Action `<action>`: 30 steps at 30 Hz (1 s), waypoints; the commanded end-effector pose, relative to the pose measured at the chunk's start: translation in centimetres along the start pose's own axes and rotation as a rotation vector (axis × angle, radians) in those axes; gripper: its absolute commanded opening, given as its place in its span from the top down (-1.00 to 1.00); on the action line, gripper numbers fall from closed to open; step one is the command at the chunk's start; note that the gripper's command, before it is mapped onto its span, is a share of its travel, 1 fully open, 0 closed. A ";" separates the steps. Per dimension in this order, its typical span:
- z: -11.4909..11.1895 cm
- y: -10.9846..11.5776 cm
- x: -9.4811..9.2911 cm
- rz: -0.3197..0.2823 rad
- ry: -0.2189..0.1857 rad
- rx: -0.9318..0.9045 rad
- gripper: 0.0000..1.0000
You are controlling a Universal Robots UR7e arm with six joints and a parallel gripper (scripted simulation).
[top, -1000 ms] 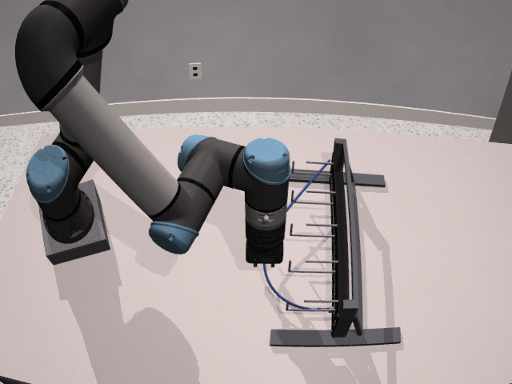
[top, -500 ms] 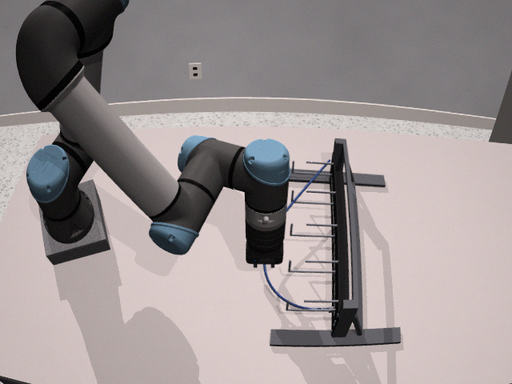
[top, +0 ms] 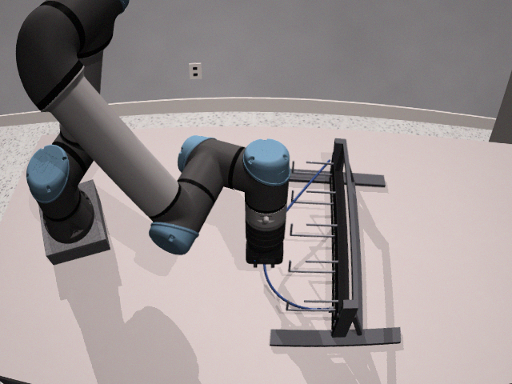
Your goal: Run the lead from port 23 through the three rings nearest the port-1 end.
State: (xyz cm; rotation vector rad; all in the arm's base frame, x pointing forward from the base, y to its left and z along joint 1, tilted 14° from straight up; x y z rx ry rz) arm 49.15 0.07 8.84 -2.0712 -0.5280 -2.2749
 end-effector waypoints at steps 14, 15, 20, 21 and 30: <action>0.0 0.0 0.0 -0.001 0.001 0.000 -0.34; 0.0 0.0 0.0 -0.001 0.001 0.000 -0.34; 0.0 0.0 0.0 -0.001 0.001 0.000 1.00; 0.0 0.0 0.0 -0.001 0.001 0.000 1.00; 0.0 0.0 0.0 -0.001 0.001 0.000 1.00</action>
Point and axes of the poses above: the point where the finger pads meet when closed, its own x axis back along the fingers, its own z axis across the jaws, y = z × x, the point moved 6 cm from there along x, back along the fingers, and after that the axes turned 8 degrees about x, right-handed, at the moved point
